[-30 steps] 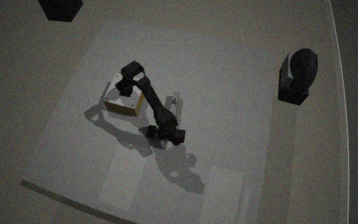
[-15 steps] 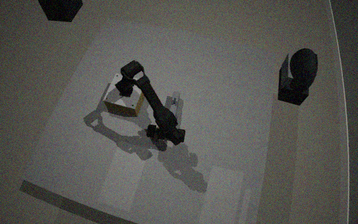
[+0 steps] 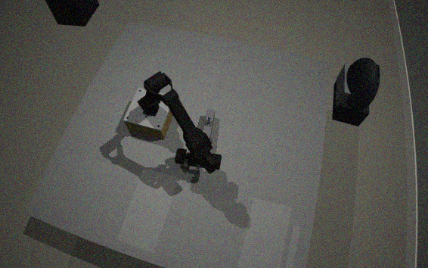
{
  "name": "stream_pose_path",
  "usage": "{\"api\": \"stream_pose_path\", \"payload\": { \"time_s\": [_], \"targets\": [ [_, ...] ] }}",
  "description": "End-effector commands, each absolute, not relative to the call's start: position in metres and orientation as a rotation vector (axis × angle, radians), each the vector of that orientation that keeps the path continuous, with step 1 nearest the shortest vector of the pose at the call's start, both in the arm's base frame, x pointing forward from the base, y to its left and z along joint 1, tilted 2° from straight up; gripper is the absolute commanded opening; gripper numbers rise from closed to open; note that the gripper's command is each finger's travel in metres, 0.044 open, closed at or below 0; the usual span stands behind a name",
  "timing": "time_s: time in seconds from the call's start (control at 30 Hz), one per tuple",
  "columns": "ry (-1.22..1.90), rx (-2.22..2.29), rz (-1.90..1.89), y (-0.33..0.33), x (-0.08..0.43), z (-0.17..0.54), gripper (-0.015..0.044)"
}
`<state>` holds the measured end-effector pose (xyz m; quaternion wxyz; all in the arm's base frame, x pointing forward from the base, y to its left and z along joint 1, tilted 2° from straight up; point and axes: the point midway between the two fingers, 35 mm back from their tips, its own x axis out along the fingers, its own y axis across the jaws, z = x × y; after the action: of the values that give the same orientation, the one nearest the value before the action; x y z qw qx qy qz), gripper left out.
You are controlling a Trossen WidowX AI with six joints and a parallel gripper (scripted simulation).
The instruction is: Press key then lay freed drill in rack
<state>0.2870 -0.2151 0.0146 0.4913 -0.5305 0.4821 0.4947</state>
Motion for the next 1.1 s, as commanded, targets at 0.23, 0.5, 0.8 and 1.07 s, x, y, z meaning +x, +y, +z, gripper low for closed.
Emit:
{"api": "stream_pose_path", "payload": {
  "time_s": [0.23, 0.5, 0.8, 1.07],
  "targets": [
    [1.168, -1.294, 1.196, -0.2157, 0.2885, 0.0188, 0.0],
    [1.168, -1.294, 1.196, -0.2157, 0.2887, 0.0201, 0.0],
    [1.168, -1.294, 1.196, -0.2158, 0.289, 0.0212, 0.0],
    [1.168, -1.294, 1.196, -0.216, 0.2893, 0.022, 0.0]
  ]
}}
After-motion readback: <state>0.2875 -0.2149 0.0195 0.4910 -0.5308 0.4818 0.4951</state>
